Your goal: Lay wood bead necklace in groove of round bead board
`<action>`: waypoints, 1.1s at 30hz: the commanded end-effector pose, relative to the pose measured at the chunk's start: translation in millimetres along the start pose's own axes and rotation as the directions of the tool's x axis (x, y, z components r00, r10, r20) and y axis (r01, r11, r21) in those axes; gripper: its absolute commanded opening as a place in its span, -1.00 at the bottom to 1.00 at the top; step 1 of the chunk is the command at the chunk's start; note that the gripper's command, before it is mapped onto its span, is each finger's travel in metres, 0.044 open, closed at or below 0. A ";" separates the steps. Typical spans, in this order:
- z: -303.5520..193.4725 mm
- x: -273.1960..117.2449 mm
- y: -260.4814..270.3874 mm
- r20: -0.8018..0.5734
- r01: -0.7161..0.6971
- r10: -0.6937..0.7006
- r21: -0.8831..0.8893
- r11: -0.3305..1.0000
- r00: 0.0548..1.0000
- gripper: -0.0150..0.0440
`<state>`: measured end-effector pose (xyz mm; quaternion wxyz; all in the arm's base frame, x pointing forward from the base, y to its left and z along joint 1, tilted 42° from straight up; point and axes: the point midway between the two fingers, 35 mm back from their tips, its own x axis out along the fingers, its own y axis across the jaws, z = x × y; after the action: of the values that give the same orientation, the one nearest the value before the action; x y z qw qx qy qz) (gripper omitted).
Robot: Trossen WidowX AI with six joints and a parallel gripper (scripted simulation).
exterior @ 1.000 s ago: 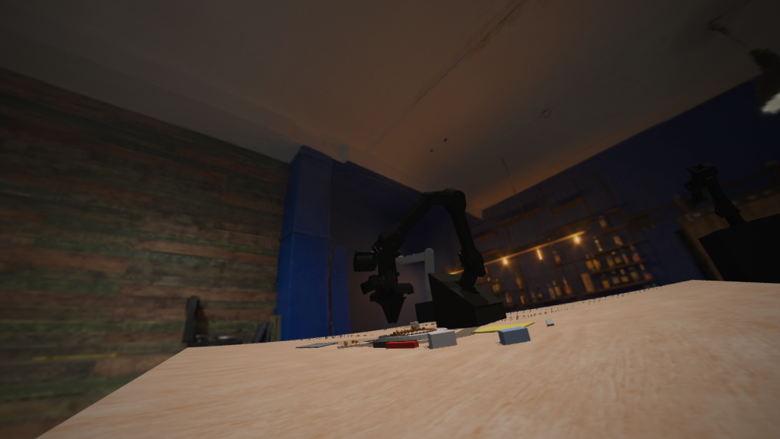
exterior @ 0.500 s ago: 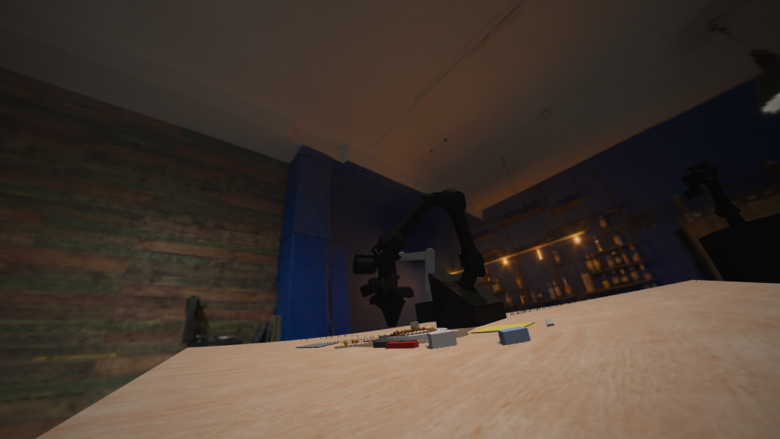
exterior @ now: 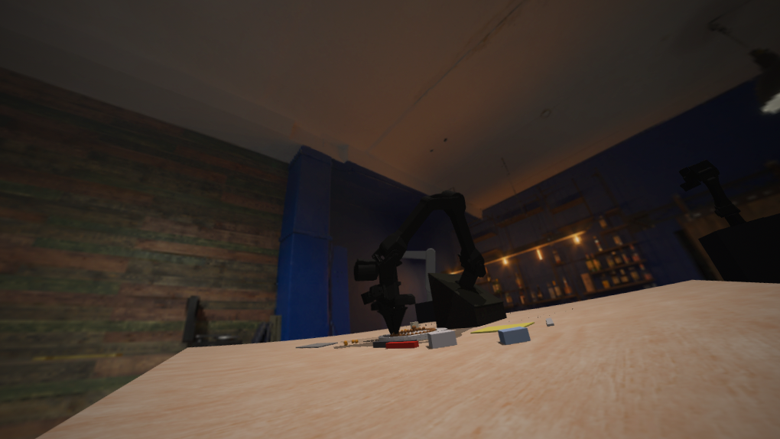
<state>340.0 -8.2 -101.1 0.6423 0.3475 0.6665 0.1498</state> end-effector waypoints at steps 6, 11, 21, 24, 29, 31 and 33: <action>0.0 0.0 0.0 0.000 0.000 0.000 0.000 1.000 1.000 -0.49; 0.0 0.0 0.0 0.000 0.000 0.000 0.000 1.000 1.000 -0.49; 0.0 0.0 0.0 0.000 0.000 0.000 0.000 1.000 1.000 -0.49; 0.0 0.0 0.0 0.000 0.000 0.000 0.000 1.000 1.000 -0.49; 0.0 0.0 0.0 0.000 0.000 0.000 0.000 1.000 1.000 -0.49; 0.0 0.0 0.0 0.000 0.000 0.000 0.000 1.000 1.000 -0.49; 0.0 0.0 0.0 0.000 0.000 0.000 0.000 1.000 1.000 -0.49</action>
<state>339.9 -8.1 -101.3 0.6422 0.3476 0.6665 0.1497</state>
